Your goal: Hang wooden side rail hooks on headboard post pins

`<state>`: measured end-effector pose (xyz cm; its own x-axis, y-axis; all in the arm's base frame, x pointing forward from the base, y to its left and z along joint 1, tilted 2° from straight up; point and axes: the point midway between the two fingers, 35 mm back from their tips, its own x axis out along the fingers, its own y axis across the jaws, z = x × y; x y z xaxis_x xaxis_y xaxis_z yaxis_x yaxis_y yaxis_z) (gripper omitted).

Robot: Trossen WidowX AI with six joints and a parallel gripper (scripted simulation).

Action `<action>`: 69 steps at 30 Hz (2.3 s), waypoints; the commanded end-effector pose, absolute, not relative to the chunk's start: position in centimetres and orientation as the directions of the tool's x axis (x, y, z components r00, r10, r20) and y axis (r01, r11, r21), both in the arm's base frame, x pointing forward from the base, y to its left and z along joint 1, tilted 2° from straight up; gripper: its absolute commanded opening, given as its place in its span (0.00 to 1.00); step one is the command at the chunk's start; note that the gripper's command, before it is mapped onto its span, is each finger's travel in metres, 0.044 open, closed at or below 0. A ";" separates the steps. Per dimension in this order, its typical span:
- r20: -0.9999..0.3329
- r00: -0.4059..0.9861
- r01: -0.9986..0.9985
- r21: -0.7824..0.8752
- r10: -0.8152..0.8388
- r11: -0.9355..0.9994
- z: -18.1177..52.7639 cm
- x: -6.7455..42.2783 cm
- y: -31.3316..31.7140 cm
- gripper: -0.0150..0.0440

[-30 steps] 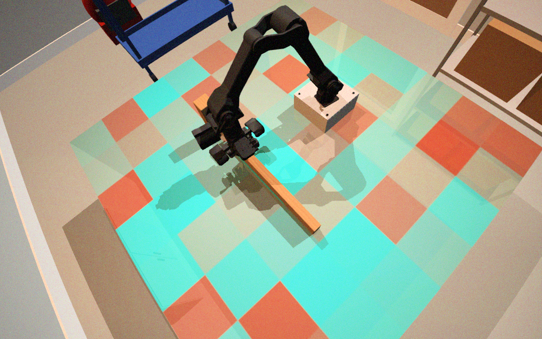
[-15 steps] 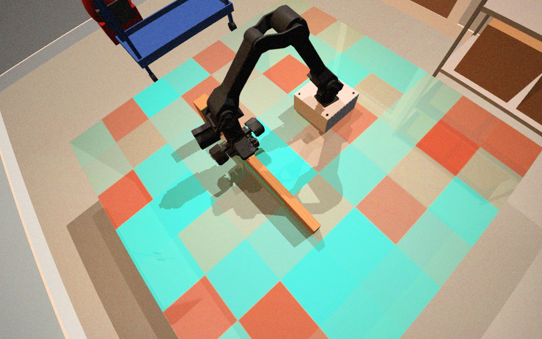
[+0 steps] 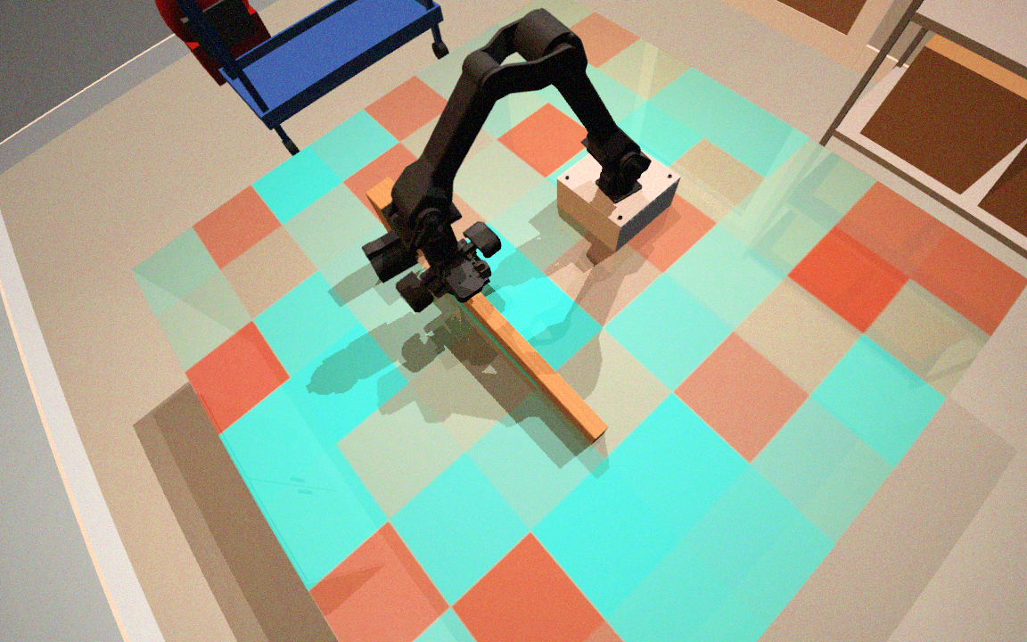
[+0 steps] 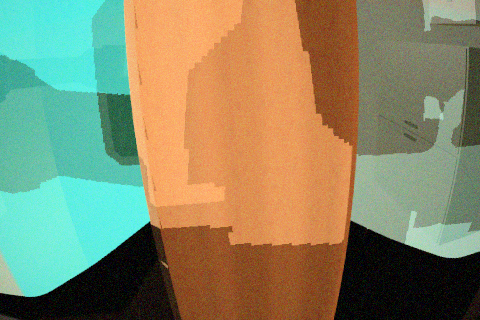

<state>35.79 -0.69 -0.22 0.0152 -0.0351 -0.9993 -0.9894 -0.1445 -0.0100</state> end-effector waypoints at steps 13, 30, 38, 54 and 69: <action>-0.999 0.036 -0.990 -0.031 -0.031 -0.139 0.6 36.2 -0.6 0.25; -0.999 0.036 -0.990 -0.031 -0.031 -0.139 0.9 36.2 -0.6 0.25; -0.999 0.036 -0.990 -0.031 -0.031 -0.139 1.1 36.2 -0.6 0.25; -0.999 0.036 -0.990 -0.032 -0.031 -0.139 0.9 36.4 -0.8 0.25; -0.999 0.036 -0.990 -0.032 -0.032 -0.139 1.0 36.6 -0.9 0.25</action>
